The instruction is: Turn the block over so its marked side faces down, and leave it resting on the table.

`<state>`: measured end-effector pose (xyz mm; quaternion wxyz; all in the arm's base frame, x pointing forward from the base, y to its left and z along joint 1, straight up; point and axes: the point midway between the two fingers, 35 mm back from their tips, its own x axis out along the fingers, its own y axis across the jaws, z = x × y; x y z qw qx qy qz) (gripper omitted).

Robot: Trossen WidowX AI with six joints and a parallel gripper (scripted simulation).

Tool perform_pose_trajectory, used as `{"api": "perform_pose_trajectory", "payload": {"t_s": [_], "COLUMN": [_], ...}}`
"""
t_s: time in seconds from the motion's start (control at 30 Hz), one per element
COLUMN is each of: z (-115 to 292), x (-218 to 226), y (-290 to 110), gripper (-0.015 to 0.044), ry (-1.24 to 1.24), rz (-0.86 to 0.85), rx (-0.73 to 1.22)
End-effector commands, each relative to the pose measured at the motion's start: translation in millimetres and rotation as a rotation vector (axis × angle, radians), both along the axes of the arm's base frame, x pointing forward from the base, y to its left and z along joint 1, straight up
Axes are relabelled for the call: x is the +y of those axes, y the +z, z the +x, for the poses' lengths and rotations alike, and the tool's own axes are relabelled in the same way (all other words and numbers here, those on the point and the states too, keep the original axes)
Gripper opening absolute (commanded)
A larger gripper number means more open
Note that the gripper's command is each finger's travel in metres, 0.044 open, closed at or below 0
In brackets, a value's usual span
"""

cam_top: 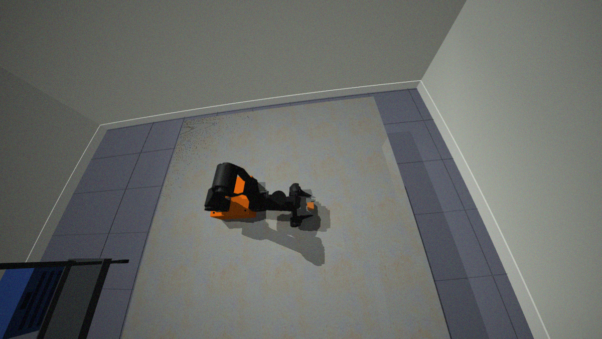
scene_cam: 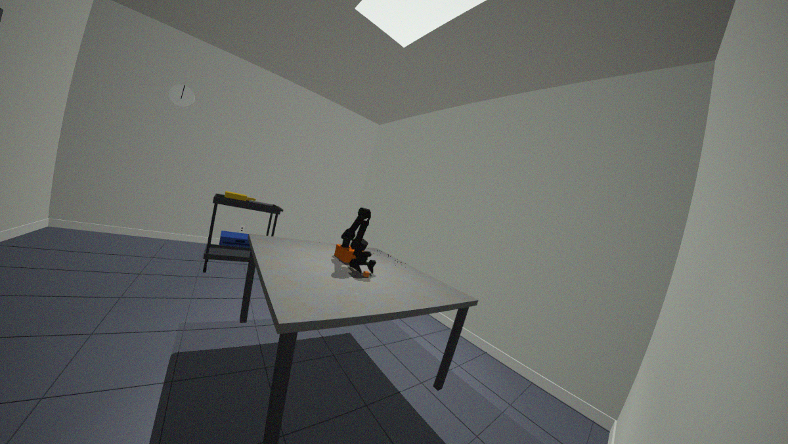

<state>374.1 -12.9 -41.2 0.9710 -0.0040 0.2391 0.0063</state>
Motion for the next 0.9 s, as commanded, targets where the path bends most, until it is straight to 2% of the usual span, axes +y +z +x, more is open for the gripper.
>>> {"api": "perform_pose_trajectory", "payload": {"t_s": [0.0, 0.57, 0.87], "z": [-0.3, 0.7, 7.9], "x": [0.7, 0.3, -2.9], "y": [-0.2, 0.5, 26.6], "gripper": [0.044, 0.044, 0.044], "ry": [0.002, 0.002, -0.003], "rz": [0.006, 0.004, -0.021], "rx": [0.0, 0.009, 0.248]}}
